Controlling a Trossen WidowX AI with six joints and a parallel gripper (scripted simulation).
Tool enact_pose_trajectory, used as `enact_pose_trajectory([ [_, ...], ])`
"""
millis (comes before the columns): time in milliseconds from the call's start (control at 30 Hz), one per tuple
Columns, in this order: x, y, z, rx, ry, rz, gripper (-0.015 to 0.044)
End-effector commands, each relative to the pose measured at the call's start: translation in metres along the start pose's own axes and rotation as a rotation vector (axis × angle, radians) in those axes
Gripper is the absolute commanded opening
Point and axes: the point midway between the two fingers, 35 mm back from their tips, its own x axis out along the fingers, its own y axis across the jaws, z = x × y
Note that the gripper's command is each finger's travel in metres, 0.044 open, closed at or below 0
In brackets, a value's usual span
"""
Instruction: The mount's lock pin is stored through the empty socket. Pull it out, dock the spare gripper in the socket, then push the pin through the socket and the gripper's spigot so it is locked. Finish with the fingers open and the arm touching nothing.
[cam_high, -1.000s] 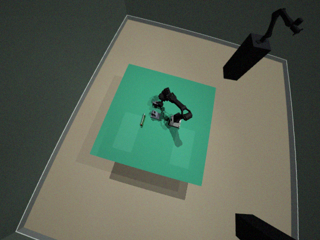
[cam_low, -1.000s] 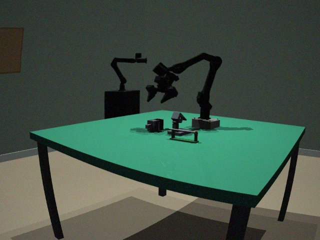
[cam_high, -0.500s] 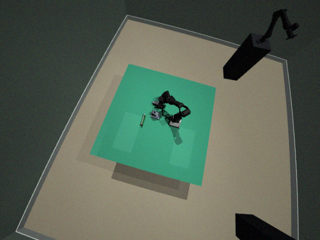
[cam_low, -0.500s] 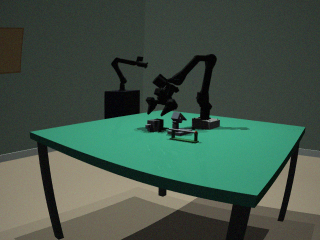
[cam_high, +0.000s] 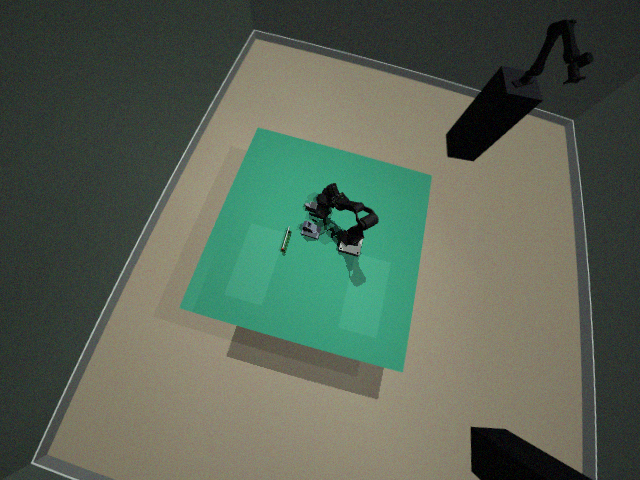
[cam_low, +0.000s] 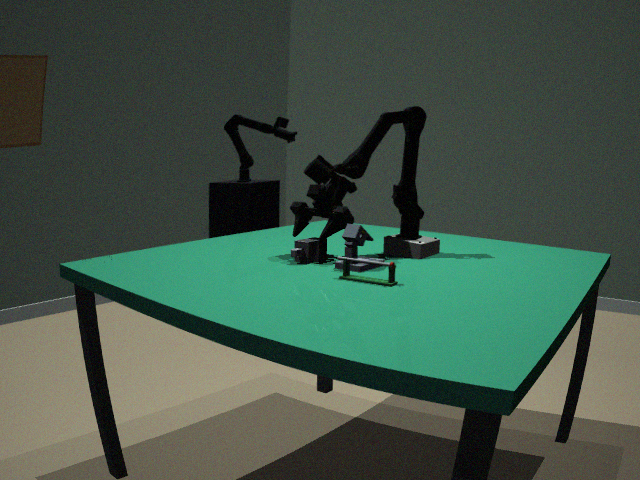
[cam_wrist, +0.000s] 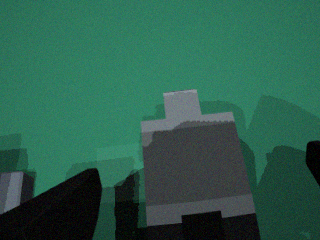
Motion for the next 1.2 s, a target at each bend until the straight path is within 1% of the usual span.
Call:
enact_pose_trajectory([
  [0,0.006,0.001,-0.008,0.01,0.008,0.005,0.044],
  [833,0.027,0.005,-0.032,0.01,0.009,0.005,0.044],
  [1133,0.027,0.005,-0.032,0.01,0.009,0.005,0.0204],
  [1167,0.027,0.005,-0.032,0.01,0.009,0.005,0.0197],
])
